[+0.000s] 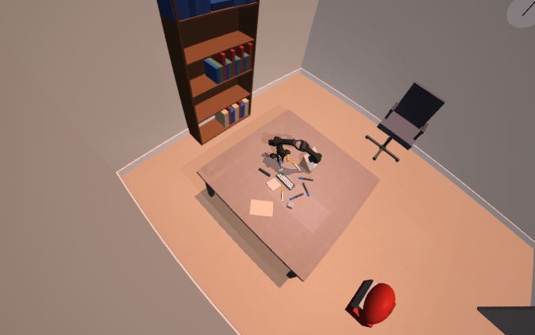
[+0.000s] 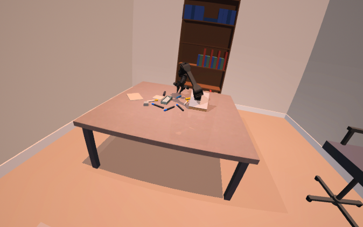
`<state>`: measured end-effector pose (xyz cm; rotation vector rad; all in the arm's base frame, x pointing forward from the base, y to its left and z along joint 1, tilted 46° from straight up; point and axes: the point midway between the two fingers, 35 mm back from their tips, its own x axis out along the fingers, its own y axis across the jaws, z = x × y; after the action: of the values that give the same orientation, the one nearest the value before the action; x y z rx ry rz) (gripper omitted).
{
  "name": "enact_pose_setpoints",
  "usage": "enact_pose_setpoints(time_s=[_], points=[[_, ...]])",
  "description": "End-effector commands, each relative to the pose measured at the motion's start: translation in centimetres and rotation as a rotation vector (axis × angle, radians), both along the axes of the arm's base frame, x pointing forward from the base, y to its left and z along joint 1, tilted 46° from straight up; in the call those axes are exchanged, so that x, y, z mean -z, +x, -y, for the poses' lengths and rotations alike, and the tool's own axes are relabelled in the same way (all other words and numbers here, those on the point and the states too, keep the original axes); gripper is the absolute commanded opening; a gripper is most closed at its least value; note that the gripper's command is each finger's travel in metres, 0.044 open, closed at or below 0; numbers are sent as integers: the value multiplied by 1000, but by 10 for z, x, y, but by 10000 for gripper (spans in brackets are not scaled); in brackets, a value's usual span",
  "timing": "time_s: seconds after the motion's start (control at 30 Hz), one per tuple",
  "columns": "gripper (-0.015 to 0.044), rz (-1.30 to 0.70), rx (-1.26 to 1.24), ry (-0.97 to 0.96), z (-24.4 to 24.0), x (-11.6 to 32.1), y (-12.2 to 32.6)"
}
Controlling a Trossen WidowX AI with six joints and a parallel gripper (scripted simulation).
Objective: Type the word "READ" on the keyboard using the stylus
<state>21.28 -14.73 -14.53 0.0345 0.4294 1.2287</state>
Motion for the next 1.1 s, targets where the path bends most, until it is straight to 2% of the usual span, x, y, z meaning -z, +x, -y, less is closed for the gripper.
enact_pose_setpoints(time_s=[0.0,1.07], points=[[150,-1,3,8,-4,2,-1],[150,0,3,9,-20,17,0]])
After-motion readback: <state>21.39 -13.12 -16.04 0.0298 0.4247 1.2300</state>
